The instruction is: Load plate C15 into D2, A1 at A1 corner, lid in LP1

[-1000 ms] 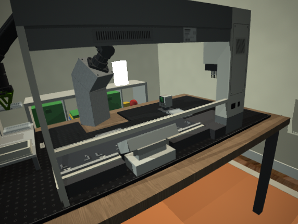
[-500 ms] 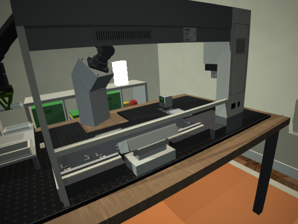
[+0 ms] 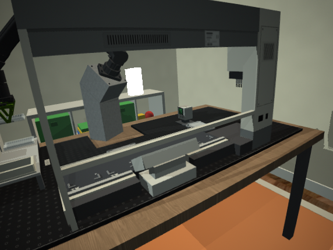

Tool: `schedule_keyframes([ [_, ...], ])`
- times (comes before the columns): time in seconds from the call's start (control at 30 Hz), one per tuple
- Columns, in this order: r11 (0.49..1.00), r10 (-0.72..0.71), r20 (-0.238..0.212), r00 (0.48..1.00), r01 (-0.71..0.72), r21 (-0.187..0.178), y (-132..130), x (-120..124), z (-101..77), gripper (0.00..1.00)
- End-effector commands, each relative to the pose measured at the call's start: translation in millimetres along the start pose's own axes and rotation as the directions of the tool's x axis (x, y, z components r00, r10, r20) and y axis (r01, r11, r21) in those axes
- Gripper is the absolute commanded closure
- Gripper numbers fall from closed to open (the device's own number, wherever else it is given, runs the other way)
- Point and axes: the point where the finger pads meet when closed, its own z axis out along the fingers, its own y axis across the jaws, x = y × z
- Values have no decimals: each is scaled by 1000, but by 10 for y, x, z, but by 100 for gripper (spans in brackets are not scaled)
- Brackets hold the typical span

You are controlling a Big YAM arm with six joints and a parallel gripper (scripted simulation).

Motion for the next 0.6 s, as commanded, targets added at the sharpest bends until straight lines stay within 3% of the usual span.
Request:
schedule_keyframes([
  [0.0,1000,-17,57,998,17,-11,21,-95,-250,100],
  [0.57,1000,-20,39,999,20,-3,114,288,-144,100],
])
